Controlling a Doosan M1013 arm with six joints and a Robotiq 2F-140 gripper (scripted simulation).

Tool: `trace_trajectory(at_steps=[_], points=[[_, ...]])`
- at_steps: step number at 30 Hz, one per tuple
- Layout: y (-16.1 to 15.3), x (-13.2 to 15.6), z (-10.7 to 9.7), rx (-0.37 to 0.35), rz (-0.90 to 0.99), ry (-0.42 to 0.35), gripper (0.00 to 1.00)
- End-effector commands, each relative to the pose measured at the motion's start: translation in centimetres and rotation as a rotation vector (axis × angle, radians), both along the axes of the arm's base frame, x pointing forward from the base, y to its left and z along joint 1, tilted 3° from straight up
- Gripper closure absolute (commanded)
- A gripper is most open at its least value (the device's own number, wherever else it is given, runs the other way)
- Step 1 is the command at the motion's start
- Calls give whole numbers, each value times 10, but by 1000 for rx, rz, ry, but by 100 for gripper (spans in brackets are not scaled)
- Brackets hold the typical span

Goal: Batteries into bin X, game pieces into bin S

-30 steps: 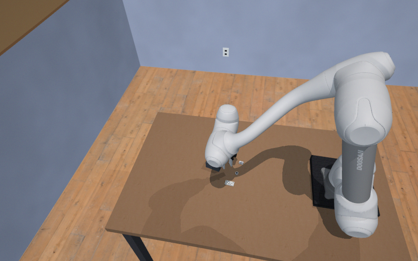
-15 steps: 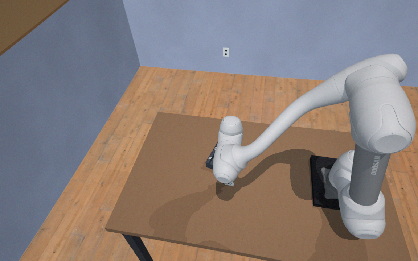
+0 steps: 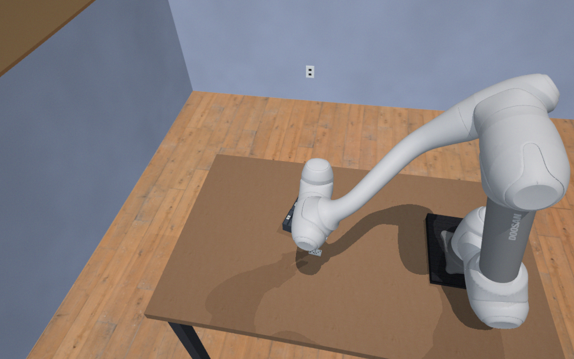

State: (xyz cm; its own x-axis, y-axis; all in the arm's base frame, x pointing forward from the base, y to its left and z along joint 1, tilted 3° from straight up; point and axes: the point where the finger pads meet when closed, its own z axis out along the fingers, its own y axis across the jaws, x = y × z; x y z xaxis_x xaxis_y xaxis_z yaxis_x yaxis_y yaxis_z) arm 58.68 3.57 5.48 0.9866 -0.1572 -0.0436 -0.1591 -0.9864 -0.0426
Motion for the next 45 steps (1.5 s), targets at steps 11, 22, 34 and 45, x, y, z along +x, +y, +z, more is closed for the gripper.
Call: trace_trajectory(at_steps=[11, 22, 34, 45], points=[[0, 0, 0, 0, 0, 0, 75], [0, 0, -4, 0, 0, 0, 75], [2, -2, -44, 0, 0, 0, 75], [3, -2, -61, 0, 0, 0, 75]])
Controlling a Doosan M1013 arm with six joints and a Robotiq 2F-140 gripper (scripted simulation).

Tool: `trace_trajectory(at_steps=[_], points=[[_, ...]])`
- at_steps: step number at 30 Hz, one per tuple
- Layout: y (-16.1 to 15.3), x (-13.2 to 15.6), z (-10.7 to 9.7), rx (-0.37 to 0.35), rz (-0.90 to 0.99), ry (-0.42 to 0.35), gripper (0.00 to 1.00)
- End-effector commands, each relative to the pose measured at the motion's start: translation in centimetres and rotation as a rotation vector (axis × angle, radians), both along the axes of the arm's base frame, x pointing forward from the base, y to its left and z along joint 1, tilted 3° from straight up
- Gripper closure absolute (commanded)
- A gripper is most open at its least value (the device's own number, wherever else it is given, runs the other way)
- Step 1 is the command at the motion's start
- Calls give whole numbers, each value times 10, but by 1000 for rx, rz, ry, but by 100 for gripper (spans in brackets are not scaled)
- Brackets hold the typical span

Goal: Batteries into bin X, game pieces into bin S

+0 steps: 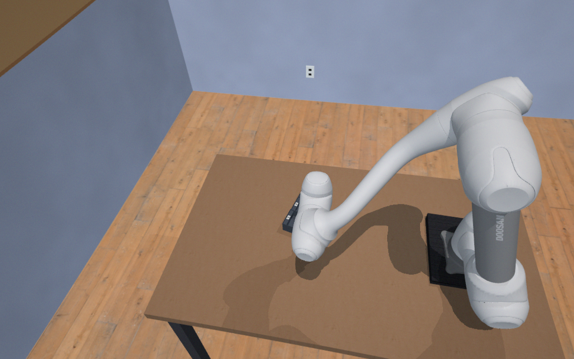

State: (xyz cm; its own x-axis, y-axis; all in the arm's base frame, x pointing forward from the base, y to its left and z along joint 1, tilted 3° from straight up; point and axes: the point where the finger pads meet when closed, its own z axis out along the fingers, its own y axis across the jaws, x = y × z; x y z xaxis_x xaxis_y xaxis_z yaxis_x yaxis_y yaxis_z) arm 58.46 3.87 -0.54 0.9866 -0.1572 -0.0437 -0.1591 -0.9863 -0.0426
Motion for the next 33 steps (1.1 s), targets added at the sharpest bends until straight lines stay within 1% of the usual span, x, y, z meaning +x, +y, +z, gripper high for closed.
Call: trace_trajectory(at_steps=[1, 4, 15, 16, 33], points=[[0, 0, -3, 0, 0, 0, 75], [0, 0, -7, 0, 0, 0, 75], [0, 0, -7, 0, 0, 0, 75], [0, 0, -7, 0, 0, 0, 87], [0, 0, -7, 0, 0, 0, 87]])
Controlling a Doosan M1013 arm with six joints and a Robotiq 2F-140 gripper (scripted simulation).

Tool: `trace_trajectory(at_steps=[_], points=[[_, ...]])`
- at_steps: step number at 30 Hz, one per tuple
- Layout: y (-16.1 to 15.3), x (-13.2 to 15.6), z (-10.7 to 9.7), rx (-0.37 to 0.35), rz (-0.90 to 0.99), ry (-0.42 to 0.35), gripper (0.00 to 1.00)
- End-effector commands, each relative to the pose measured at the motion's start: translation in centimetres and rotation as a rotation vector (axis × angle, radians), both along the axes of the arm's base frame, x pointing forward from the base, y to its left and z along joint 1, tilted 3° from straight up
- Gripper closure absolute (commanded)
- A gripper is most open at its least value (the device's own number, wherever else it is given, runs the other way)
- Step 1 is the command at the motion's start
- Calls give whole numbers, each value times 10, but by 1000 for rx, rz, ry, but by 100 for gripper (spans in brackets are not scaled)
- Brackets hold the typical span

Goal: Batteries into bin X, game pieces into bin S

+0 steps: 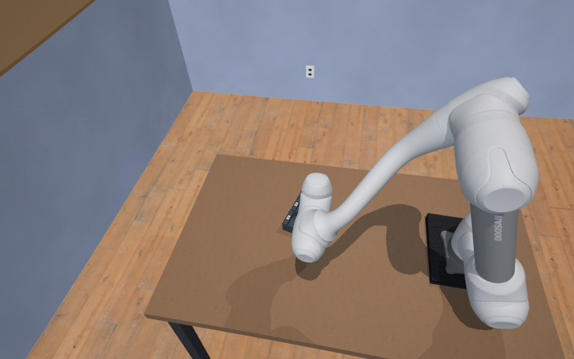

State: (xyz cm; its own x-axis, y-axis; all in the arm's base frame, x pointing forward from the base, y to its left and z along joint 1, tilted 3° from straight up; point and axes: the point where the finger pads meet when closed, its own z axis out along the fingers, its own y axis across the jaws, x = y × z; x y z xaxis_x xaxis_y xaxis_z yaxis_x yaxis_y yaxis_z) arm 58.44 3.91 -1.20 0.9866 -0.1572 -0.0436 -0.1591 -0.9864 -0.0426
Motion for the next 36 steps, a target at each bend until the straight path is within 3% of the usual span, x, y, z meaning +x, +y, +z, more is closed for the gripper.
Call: trace_trajectory(at_steps=[1, 16, 31, 36], points=[[0, 0, 0, 0, 0, 0, 87], [0, 0, 7, 0, 0, 0, 87], [-3, 2, 57, 0, 0, 0, 87], [-3, 2, 60, 0, 0, 0, 87]])
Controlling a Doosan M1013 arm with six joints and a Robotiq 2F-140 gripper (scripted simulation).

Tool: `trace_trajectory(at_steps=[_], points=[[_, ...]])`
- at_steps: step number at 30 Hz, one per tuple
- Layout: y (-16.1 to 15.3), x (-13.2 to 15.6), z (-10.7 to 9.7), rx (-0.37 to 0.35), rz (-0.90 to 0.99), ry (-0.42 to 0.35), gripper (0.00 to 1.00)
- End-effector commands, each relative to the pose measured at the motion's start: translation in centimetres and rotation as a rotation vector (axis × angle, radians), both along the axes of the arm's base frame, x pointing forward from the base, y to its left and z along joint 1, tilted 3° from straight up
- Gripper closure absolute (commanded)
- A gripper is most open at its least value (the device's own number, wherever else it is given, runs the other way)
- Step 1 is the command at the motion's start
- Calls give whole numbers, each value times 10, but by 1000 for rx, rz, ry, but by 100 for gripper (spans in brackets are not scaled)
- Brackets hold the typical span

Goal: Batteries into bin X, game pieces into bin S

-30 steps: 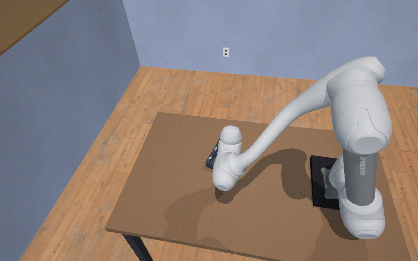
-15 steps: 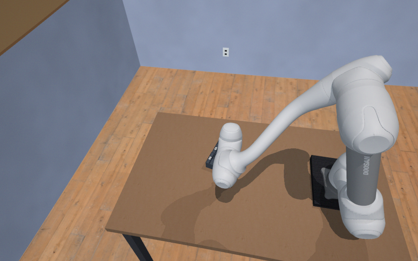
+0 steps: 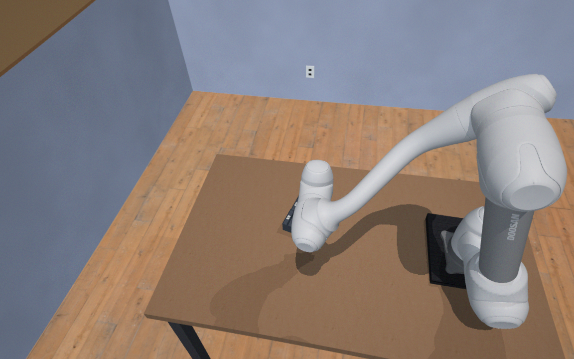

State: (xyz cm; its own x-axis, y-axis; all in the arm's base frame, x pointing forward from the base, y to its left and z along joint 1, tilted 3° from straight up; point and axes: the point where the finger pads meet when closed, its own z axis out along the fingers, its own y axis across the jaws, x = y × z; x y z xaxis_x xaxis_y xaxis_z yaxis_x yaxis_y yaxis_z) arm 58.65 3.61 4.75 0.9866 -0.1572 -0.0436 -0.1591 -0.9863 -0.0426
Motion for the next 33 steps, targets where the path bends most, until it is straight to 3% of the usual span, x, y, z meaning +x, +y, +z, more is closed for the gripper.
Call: trace_trajectory(at_steps=[1, 14, 24, 33], points=[[0, 0, 0, 0, 0, 0, 87], [-5, 4, 7, 0, 0, 0, 87], [-54, 39, 3, 0, 0, 0, 87], [-88, 63, 0, -13, -349, 17, 87]])
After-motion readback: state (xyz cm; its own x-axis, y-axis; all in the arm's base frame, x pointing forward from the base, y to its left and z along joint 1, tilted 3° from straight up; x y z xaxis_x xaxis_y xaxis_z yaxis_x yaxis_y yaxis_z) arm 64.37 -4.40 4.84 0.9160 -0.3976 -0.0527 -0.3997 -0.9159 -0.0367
